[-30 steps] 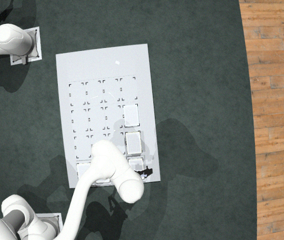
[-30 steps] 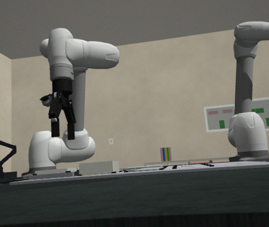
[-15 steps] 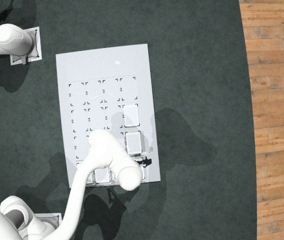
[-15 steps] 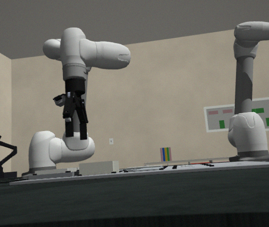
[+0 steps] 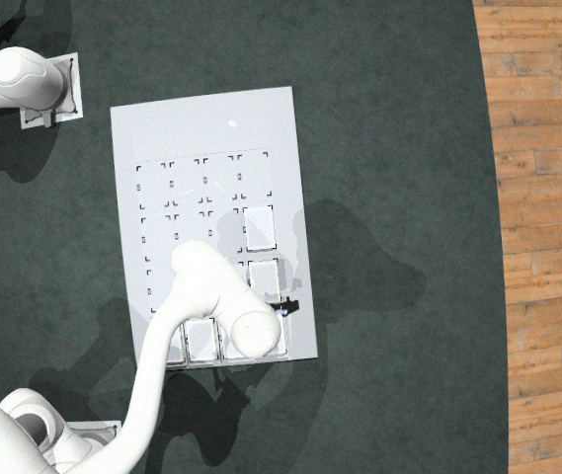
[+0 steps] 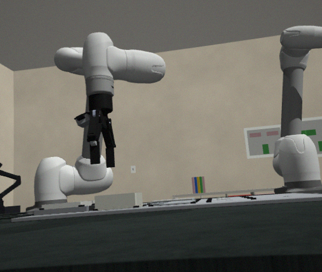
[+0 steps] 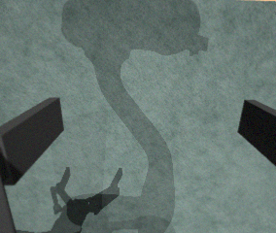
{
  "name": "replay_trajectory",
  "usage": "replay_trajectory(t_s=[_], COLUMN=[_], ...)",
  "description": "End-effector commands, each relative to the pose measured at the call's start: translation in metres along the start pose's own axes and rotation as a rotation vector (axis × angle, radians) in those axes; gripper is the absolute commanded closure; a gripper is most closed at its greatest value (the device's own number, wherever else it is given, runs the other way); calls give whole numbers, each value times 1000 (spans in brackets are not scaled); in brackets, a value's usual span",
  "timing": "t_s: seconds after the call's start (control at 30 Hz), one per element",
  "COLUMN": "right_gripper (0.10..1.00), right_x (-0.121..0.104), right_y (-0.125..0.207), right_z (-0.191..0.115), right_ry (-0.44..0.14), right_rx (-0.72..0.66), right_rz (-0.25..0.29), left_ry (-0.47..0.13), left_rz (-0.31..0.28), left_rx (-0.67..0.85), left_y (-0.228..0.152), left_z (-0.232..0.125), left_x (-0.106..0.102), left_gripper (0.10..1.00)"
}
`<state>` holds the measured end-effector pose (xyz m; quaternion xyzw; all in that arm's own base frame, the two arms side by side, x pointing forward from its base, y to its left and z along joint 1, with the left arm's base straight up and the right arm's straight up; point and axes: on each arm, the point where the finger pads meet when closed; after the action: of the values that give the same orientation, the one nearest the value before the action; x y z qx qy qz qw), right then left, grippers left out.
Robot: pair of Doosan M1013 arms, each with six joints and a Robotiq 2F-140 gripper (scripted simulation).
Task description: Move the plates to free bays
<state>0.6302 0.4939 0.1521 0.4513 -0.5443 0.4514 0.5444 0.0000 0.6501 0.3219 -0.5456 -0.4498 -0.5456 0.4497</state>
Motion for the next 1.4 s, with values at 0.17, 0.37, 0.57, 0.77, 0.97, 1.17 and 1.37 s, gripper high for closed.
replay_trajectory(t_s=[0.17,0.37,0.57,0.77,0.97,1.17,1.37], right_gripper=[98,98,98,98,98,98,98], right_x=[1,1,1,1,1,1,1], right_y=[0,0,0,0,0,0,1], right_z=[0,0,0,0,0,0,-4], right_ry=[-1,-1,-1,-1,-1,-1,-1], right_rx=[0,0,0,0,0,0,0], right_rz=[1,1,1,1,1,1,1], left_ry=[1,1,1,1,1,1,1], left_rz=[1,1,1,1,1,1,1], left_rx=[0,0,0,0,0,0,0], left_y=[0,0,0,0,0,0,0], left_z=[0,0,0,0,0,0,0], left_x=[1,1,1,1,1,1,1], left_gripper=[98,98,98,98,98,98,98])
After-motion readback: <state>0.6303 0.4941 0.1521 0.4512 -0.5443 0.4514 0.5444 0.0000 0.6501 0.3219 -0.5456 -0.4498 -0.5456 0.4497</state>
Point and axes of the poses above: on each arm, the point where the finger pads meet when closed, its own x axis back along the fingers, its own y axis across the jaws, z = x × y, and after that the axes turned 11 degrees about -x, right-handed
